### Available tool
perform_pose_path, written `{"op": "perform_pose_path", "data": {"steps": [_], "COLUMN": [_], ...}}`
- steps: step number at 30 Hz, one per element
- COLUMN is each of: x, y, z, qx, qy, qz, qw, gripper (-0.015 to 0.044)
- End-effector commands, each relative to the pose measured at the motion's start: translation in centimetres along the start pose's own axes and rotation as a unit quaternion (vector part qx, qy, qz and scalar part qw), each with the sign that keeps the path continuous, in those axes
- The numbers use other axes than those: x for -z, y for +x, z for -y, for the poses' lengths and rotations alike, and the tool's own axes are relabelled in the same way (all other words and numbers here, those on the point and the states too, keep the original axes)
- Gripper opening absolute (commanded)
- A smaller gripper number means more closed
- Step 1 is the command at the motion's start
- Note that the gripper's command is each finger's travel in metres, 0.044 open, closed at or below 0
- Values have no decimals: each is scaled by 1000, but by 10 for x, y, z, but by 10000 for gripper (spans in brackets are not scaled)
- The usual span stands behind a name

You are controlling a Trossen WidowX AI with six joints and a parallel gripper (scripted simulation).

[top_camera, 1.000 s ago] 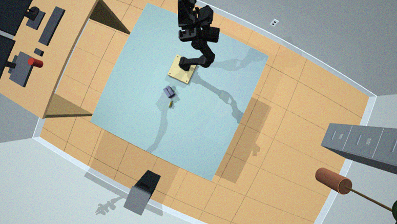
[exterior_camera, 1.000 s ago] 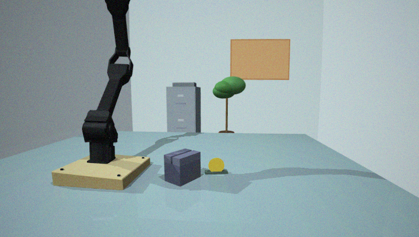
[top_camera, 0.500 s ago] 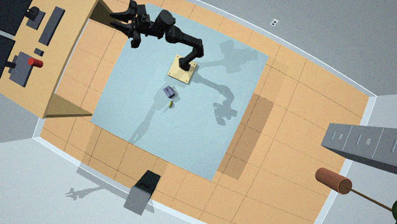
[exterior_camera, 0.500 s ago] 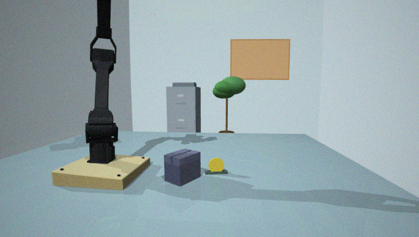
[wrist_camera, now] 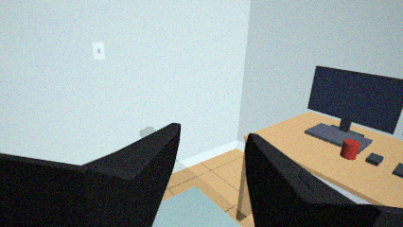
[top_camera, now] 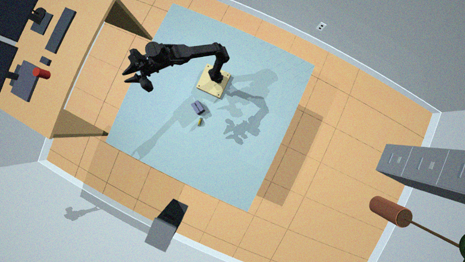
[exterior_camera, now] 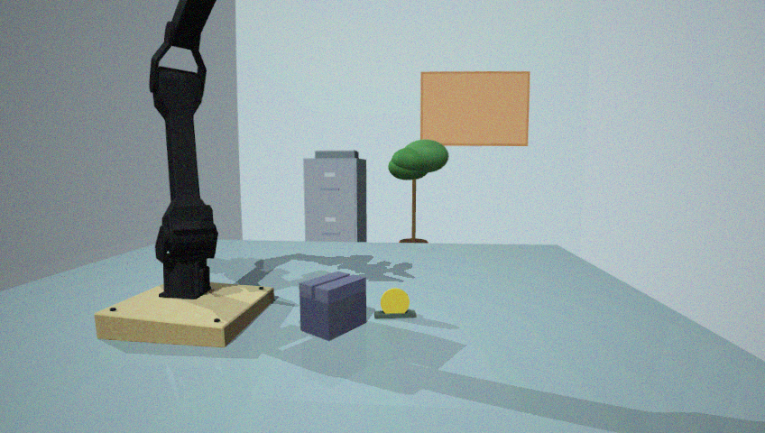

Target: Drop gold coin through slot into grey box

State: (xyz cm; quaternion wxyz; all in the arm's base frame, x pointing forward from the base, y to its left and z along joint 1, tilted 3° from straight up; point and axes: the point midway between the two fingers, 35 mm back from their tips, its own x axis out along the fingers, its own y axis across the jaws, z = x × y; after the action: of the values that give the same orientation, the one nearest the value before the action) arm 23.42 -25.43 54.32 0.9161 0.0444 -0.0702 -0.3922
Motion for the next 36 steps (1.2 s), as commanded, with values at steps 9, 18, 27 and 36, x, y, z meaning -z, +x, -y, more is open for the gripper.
{"op": "perform_pose_path", "data": {"steps": [9, 18, 27, 36], "x": [166, 253, 362, 421], "y": [36, 20, -44, -120], "z": [-86, -130, -180, -194], "qx": [-122, -167, -241, -286], "qy": [-75, -118, -220, -310], "qz": [-260, -384, -560, -667], "qw": [955, 901, 761, 614], "gripper": [161, 161, 161, 161]}}
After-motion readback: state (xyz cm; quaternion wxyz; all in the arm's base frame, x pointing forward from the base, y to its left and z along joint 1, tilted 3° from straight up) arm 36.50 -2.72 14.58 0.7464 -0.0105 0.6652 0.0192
